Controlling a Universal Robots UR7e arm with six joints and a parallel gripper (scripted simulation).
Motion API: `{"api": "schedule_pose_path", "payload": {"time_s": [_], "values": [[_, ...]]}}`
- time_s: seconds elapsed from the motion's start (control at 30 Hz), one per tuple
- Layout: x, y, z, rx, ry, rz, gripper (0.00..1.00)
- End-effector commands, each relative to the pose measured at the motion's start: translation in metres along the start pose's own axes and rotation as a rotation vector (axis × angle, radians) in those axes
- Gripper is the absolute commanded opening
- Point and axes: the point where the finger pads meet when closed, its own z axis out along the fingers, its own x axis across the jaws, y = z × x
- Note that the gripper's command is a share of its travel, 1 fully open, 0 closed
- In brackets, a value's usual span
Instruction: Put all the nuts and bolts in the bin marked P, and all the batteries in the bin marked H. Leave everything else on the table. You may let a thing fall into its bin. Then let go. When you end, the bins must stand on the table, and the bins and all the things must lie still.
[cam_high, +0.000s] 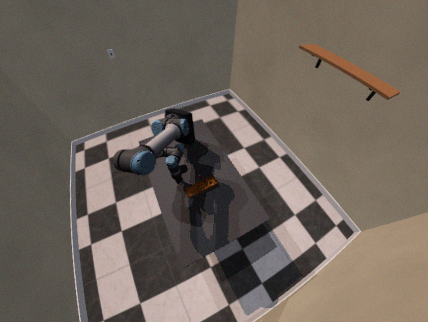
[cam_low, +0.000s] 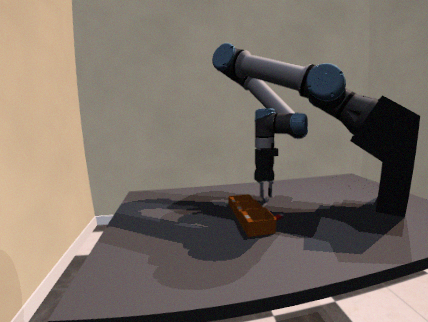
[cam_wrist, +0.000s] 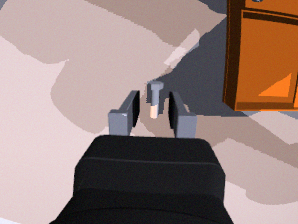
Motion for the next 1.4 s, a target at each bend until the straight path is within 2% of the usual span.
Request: {"api": "schedule_pose_path", "payload": {"time_s": [0.0,0.27,0.73,0.77,1.37], "values": [[0.001,0.0,0.003,-0.002,0.004,0.0,0.62],[0.001,0.0,0.013,-0.002,0.004,0.0,0.62],[0.001,0.0,0.013,-0.002,0.004,0.0,0.62],[0.001,0.0,0.013,-0.002,0.003,0.0,0.0],[0.001,0.0,0.013,-0.002,0.003,0.0,0.0]]}}
